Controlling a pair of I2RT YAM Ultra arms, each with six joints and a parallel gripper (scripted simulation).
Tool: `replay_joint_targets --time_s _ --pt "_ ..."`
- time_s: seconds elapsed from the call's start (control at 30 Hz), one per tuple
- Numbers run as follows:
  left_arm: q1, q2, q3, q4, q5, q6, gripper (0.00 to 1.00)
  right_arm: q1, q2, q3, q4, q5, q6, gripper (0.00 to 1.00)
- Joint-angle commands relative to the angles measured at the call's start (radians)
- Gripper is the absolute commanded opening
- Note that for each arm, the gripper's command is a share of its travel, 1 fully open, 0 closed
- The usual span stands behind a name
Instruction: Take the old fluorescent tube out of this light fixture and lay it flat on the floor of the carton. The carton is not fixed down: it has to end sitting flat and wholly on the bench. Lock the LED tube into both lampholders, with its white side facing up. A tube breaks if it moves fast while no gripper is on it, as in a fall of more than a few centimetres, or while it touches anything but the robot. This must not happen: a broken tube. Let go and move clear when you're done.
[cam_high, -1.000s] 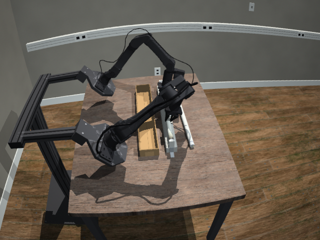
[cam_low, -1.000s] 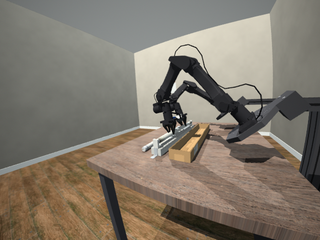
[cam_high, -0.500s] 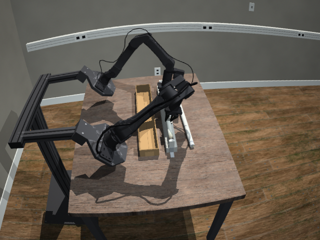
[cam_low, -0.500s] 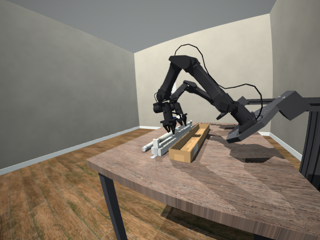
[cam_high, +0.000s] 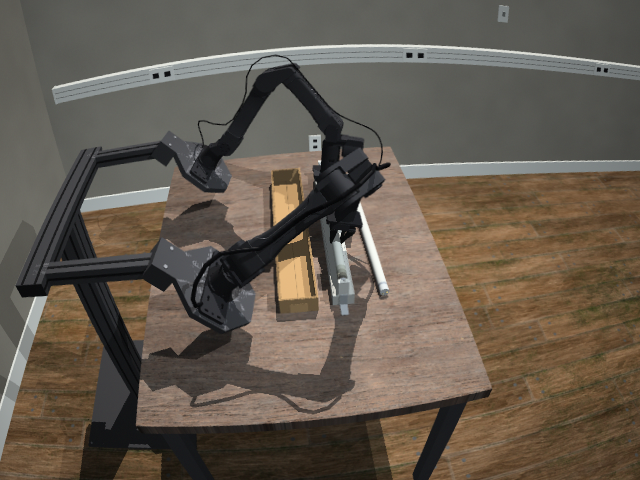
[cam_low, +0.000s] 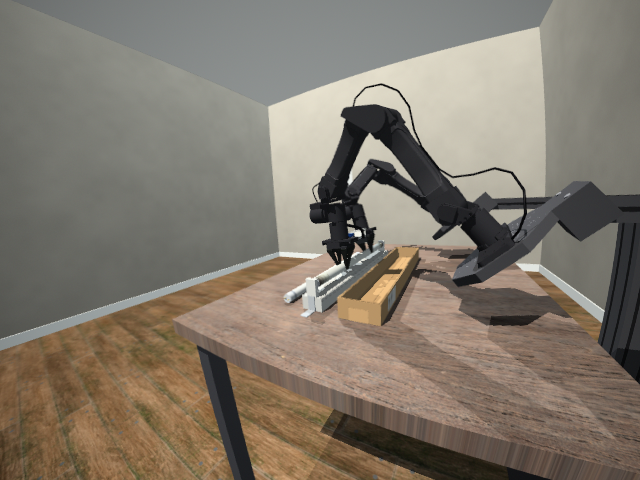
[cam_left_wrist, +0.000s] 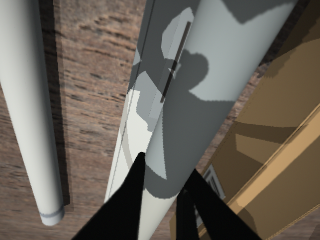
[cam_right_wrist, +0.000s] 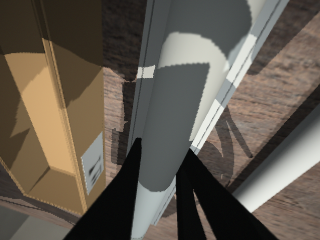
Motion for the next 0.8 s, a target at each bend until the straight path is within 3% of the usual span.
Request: replay_joint_targets --time_s 0.0,0.77 --pt "-0.013 -0.031 -0.026 0.015 -0.005 0.001 0.11 0.026 -0.026 -0.032 0.02 0.014 0.002 0.11" --pt "-0.05 -0.183 -0.29 0.362 -0.092 0.023 0.11 0.099 -0.116 -0.252 0.298 0.214 -0.017 0.11"
